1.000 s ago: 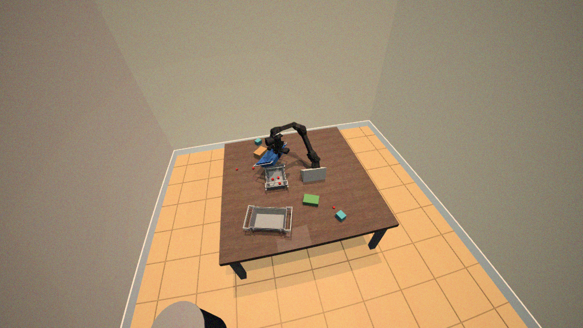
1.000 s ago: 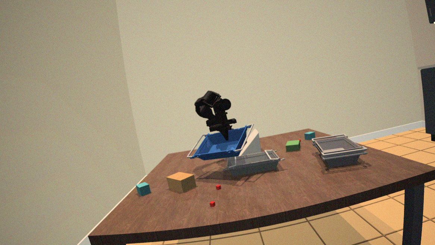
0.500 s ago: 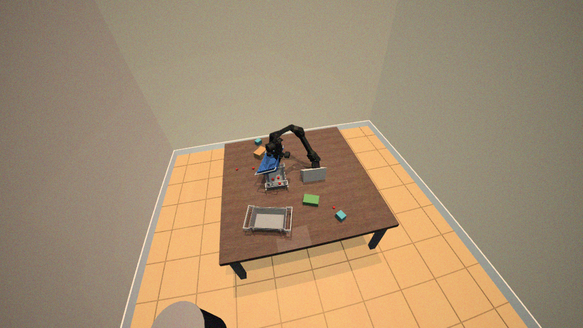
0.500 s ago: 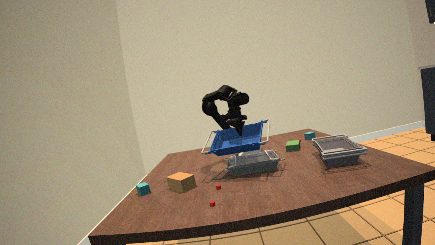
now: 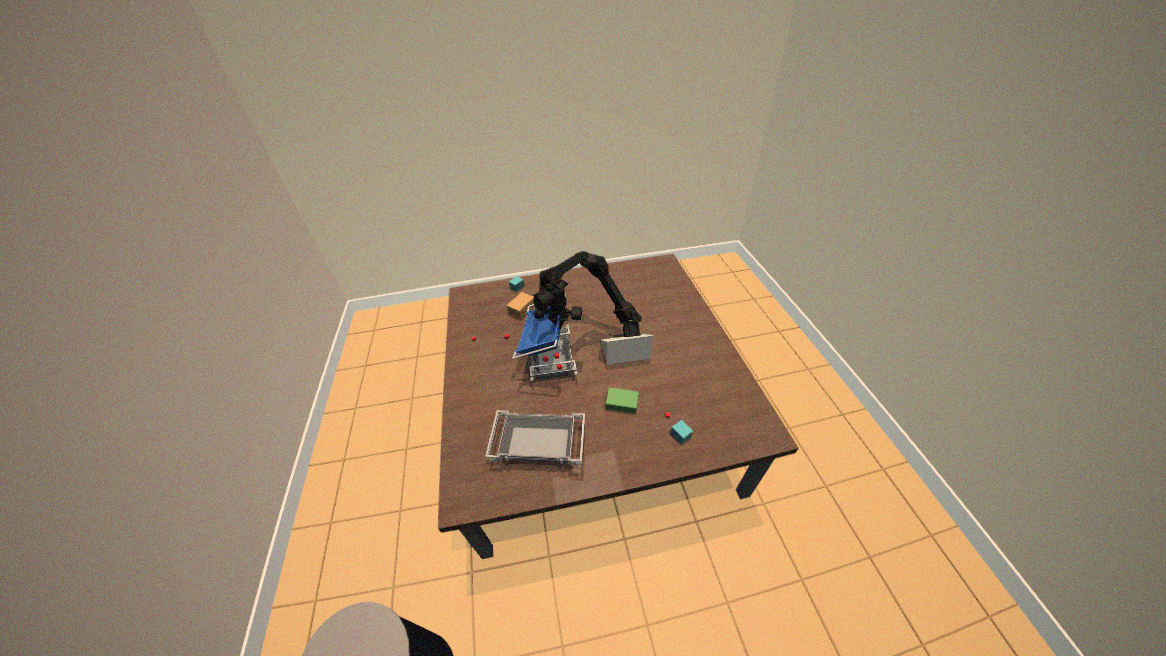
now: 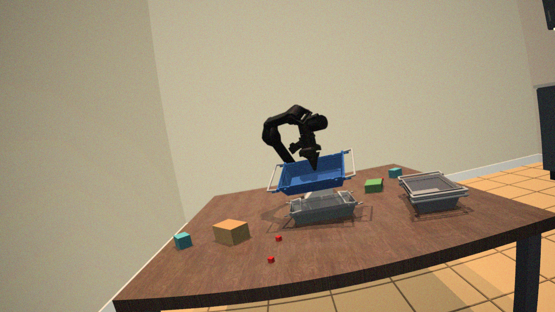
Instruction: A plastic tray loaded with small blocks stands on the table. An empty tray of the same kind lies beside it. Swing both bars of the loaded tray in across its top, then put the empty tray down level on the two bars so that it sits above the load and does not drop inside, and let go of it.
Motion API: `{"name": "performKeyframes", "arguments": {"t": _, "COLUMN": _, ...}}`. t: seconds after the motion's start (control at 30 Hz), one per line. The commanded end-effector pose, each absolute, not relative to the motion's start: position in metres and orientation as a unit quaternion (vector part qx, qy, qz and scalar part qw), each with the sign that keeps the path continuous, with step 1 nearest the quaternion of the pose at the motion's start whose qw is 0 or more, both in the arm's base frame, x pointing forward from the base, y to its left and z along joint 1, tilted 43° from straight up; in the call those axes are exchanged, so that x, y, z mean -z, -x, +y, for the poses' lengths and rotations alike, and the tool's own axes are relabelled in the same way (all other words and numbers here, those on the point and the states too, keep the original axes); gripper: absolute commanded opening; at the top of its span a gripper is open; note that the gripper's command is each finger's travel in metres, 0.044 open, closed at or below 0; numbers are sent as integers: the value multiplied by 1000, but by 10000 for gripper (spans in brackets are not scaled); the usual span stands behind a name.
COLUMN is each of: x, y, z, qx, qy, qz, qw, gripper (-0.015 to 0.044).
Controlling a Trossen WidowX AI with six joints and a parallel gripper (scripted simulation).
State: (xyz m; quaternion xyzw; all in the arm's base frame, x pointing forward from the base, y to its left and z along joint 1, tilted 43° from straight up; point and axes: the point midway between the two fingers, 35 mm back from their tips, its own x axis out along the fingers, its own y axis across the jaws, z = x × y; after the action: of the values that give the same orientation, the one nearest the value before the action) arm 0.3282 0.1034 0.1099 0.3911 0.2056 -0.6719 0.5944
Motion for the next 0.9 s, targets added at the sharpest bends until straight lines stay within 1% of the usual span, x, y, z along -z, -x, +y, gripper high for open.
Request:
{"name": "performKeyframes", "arguments": {"t": 0.0, "x": -112, "y": -329, "z": 107, "qx": 666, "qy": -392, "qz": 207, "qw": 599, "gripper": 0}}
{"name": "performKeyframes", "arguments": {"t": 0.67, "x": -112, "y": -329, "z": 107, "qx": 666, "qy": -392, "qz": 207, "qw": 599, "gripper": 0}}
{"name": "performKeyframes", "arguments": {"t": 0.87, "x": -102, "y": -330, "z": 118, "qx": 668, "qy": -391, "qz": 207, "qw": 598, "gripper": 0}}
